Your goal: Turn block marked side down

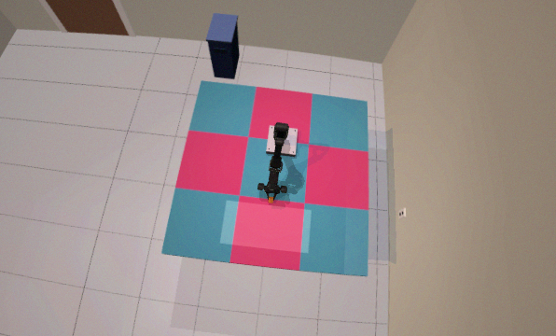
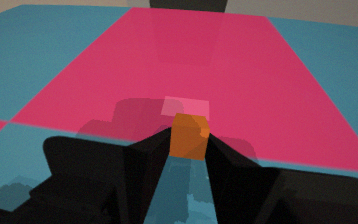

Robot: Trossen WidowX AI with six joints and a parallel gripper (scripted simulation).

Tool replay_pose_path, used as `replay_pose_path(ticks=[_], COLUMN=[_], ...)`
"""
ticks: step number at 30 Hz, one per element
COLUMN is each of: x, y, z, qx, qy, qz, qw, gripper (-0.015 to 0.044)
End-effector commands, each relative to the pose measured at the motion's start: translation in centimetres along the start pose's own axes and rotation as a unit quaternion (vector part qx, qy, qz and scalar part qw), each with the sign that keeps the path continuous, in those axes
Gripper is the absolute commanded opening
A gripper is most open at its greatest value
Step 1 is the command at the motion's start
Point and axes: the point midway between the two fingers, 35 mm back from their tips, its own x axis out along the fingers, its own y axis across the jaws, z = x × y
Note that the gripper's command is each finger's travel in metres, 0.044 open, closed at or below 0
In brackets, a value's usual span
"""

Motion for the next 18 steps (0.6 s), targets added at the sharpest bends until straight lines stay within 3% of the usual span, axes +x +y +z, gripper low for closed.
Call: replay_pose_path(ticks=[1,9,18], x=[-0.1,-1.0,-1.3], y=[0.1,0.1,0.1], z=[-0.7,-1.1,-0.9], qx=[0.002,0.002,0.002], qy=[-0.029,-0.088,-0.103], qz=[0.002,0.002,0.002], qw=[1.000,0.996,0.995], gripper=[0.0000,0.0000,0.0000])
